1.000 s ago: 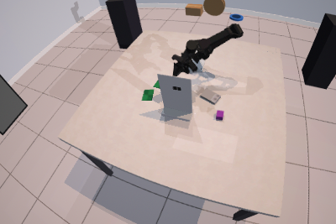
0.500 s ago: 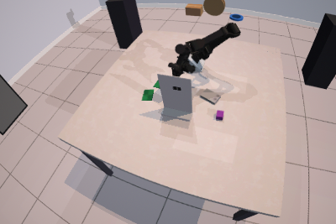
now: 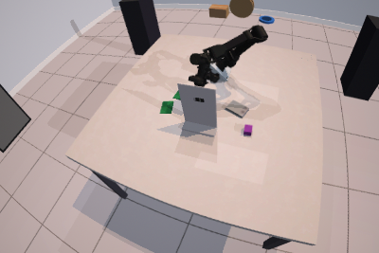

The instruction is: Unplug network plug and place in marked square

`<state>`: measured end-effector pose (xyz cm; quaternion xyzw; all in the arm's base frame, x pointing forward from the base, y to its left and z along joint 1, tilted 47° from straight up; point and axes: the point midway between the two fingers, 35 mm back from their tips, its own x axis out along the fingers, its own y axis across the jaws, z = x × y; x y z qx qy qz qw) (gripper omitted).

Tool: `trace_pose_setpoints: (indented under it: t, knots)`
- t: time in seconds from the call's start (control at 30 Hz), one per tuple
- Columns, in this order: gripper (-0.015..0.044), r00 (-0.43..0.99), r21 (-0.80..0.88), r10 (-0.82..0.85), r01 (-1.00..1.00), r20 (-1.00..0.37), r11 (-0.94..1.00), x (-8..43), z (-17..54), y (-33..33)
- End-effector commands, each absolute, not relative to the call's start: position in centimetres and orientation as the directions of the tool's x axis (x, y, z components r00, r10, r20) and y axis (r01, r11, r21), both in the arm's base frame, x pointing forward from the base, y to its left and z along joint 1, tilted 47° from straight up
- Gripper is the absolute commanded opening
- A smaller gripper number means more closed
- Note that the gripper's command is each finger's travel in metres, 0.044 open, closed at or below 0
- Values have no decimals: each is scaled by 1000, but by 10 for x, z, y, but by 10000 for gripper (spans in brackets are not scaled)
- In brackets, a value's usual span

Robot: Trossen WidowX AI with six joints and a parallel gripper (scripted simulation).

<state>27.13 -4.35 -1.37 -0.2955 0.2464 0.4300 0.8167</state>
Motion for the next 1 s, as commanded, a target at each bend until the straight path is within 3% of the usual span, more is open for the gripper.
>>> trace_pose_setpoints:
  t: [0.0,0.97]
  knots:
    - [0,511,-278,562,-849,-650,450,273,-15,-42]
    - [0,510,-277,562,-849,-651,450,272,-41,-16]
